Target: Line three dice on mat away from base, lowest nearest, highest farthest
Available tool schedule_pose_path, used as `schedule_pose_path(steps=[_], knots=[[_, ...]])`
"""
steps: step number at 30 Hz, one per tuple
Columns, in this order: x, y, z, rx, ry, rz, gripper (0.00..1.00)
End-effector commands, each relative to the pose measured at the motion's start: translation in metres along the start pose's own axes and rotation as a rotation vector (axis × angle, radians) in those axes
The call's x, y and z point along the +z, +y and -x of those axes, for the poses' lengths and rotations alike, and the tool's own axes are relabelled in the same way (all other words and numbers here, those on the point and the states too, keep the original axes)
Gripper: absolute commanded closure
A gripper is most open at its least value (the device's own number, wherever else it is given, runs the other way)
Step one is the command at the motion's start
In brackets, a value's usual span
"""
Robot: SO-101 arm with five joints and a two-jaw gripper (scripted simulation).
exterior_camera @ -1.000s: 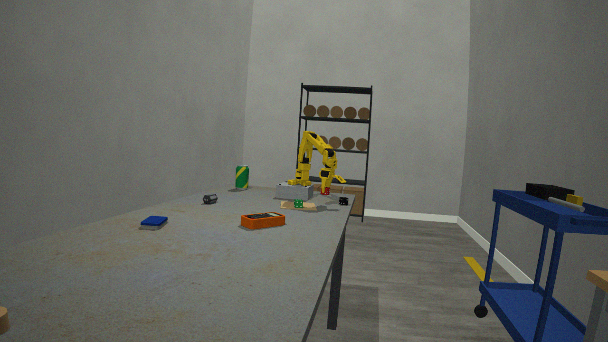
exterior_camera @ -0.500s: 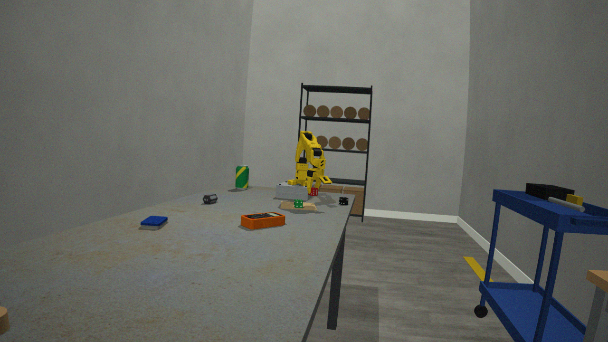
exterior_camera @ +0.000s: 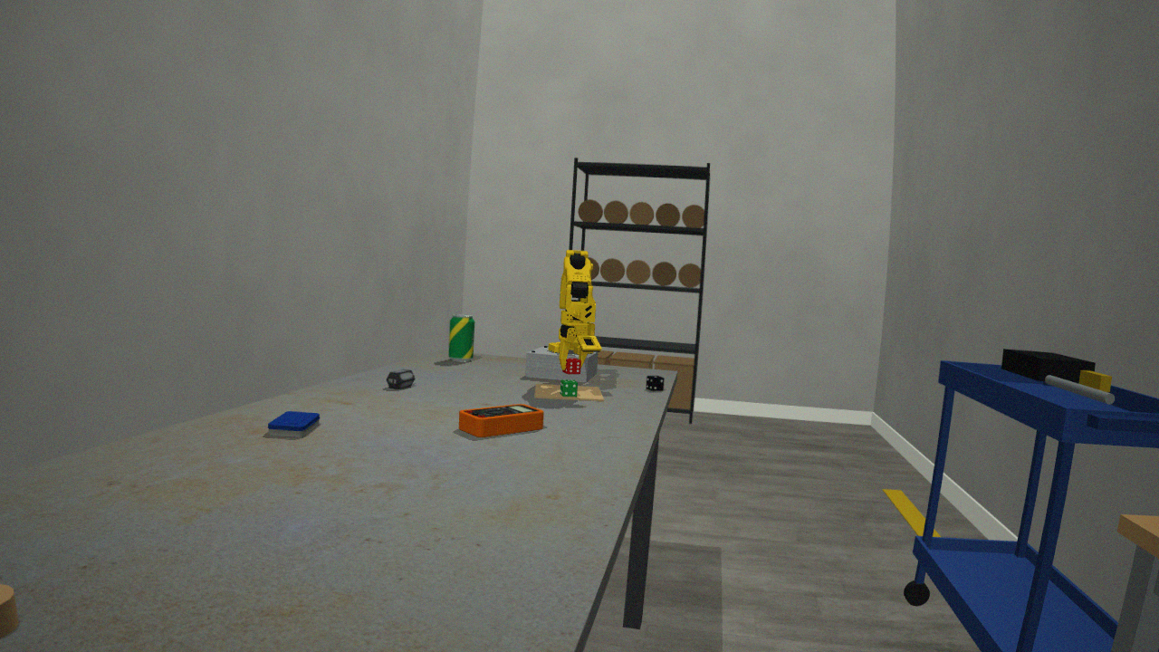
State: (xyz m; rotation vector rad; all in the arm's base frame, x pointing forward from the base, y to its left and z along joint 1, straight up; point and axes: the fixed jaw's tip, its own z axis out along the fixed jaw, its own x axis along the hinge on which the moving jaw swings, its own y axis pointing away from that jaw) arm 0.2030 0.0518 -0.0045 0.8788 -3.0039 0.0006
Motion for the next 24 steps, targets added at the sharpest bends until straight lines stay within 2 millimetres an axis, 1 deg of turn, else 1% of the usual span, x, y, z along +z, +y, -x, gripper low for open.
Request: schedule_pose_path(steps=[1,15,16,24], knots=[[0.0019,-0.001,-0.0022,0.007,0.016,0.007,1.0],[0.0019,-0.001,-0.0022,0.007,0.016,0.007,1.0],[-0.0004,-0.0047,-0.0027,0.028,0.017,0.008,1.0],[-0.0004,-0.0047,-0.0027,0.028,0.017,0.008,1.0]])
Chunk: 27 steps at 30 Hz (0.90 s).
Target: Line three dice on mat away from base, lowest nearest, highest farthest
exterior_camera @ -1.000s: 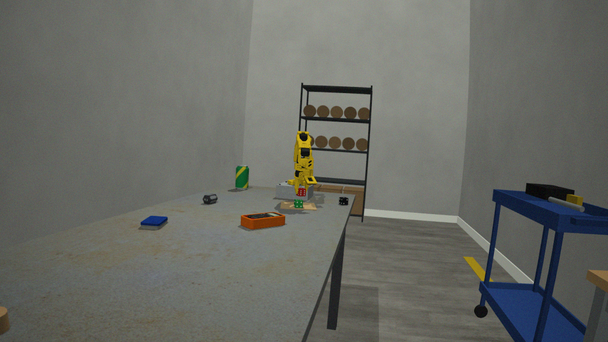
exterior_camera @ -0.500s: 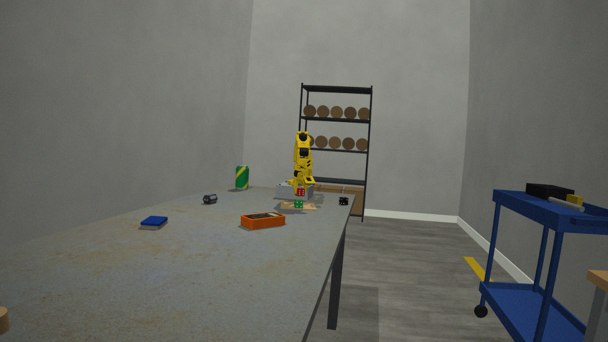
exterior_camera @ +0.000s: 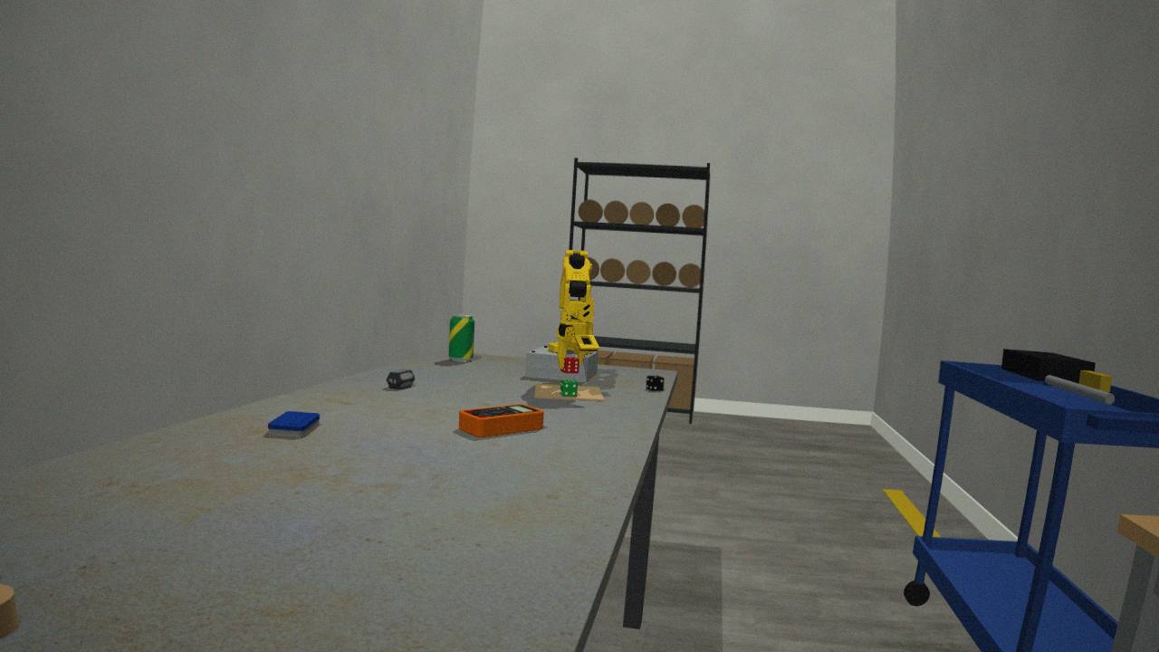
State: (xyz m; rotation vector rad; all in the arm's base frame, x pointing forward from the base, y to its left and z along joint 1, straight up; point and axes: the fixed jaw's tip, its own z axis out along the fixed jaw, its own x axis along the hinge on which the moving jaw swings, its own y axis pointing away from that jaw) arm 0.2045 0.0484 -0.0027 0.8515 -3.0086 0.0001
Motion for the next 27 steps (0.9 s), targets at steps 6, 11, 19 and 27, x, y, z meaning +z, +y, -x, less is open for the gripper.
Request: schedule_pose_path(steps=[6,11,19,27], knots=[[0.0015,-0.001,-0.002,0.011,0.014,0.007,1.0],[0.0018,-0.001,-0.002,0.011,0.014,0.007,1.0],[0.0068,-0.001,-0.002,0.011,0.014,0.007,1.0],[0.0076,-0.001,-0.002,0.011,0.014,0.007,1.0]])
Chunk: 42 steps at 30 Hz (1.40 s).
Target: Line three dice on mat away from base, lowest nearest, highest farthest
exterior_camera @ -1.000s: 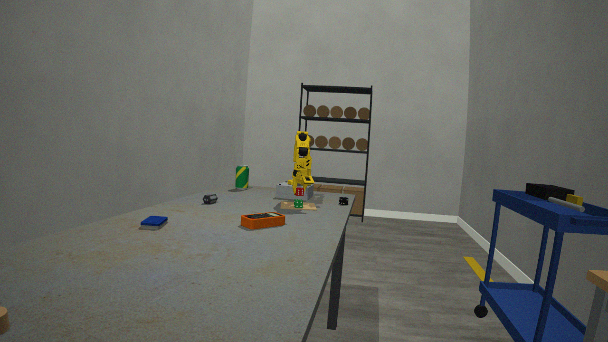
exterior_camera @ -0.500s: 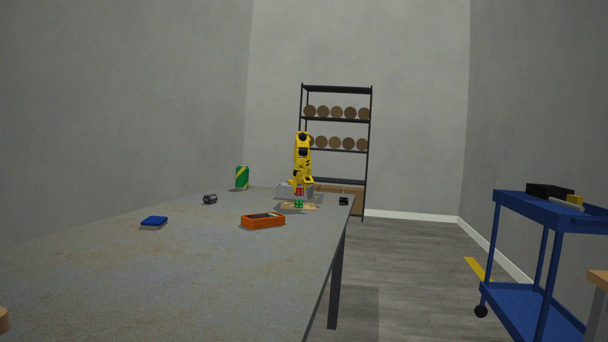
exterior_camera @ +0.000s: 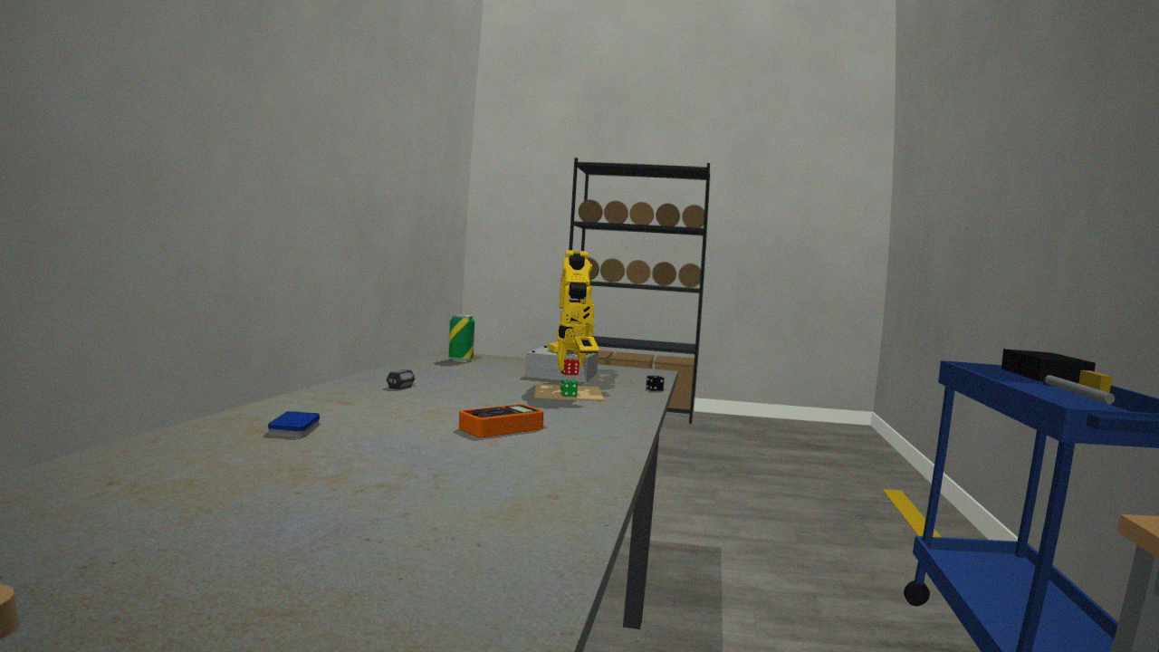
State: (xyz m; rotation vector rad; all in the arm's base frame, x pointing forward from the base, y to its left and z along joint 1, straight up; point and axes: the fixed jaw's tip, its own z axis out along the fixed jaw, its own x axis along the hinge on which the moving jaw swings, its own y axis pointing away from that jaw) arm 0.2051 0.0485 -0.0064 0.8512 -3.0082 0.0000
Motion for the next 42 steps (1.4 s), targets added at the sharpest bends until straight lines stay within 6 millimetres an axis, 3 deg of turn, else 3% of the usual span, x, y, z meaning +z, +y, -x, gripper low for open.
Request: schedule_pose_path(steps=[1,42], knots=[[0.004,-0.001,-0.003,0.011,0.014,0.007,1.0],[0.021,-0.001,-0.003,0.011,0.014,0.007,1.0]])
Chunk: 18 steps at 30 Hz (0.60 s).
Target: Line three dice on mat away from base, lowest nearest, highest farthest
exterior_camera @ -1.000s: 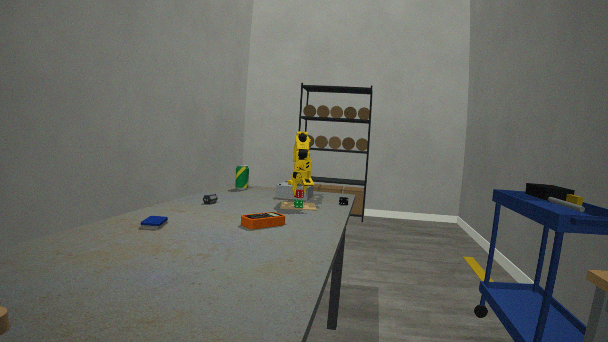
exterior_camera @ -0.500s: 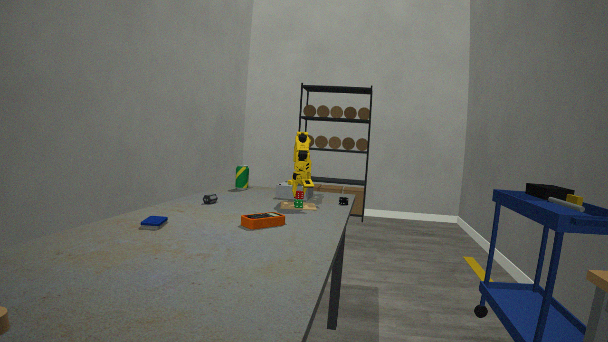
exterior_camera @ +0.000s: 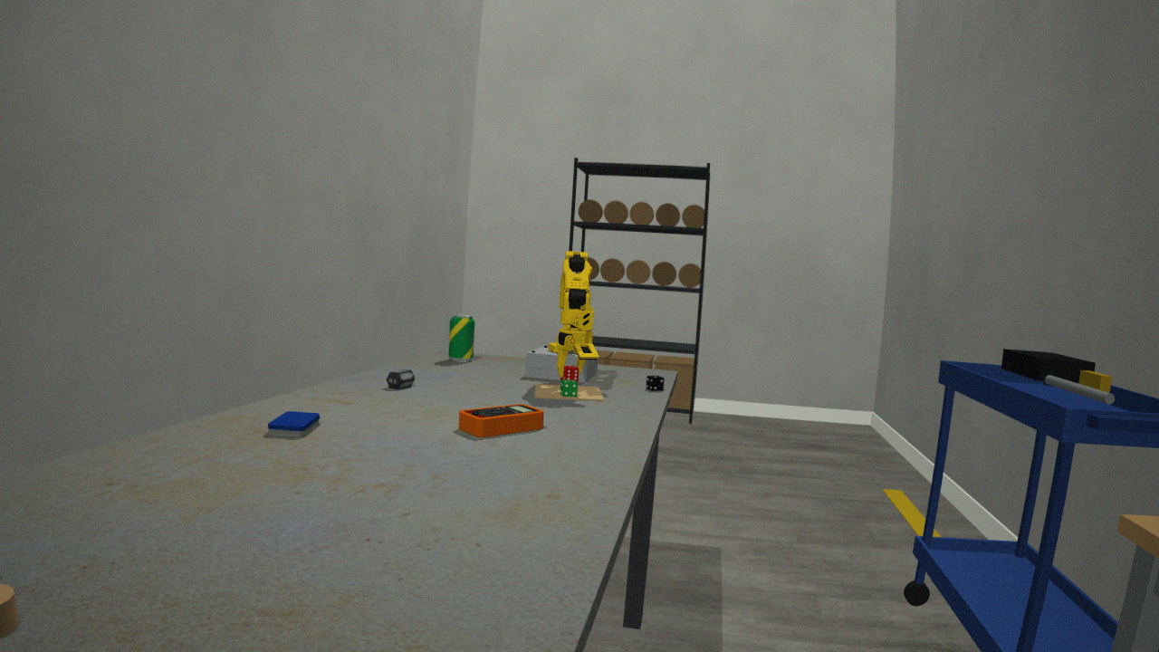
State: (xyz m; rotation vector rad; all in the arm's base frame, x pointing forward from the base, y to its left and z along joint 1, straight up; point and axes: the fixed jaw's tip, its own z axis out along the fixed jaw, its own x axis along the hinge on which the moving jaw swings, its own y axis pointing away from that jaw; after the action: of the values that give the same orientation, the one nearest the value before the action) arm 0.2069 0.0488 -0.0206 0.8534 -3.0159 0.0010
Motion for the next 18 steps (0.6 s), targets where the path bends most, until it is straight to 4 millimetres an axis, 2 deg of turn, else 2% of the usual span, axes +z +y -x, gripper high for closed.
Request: schedule_pose_path(steps=[1,18], knots=[[0.0069,0.0001,-0.0048,0.011,0.021,0.009,1.0],[0.013,0.0001,-0.0049,0.011,0.021,0.009,1.0]])
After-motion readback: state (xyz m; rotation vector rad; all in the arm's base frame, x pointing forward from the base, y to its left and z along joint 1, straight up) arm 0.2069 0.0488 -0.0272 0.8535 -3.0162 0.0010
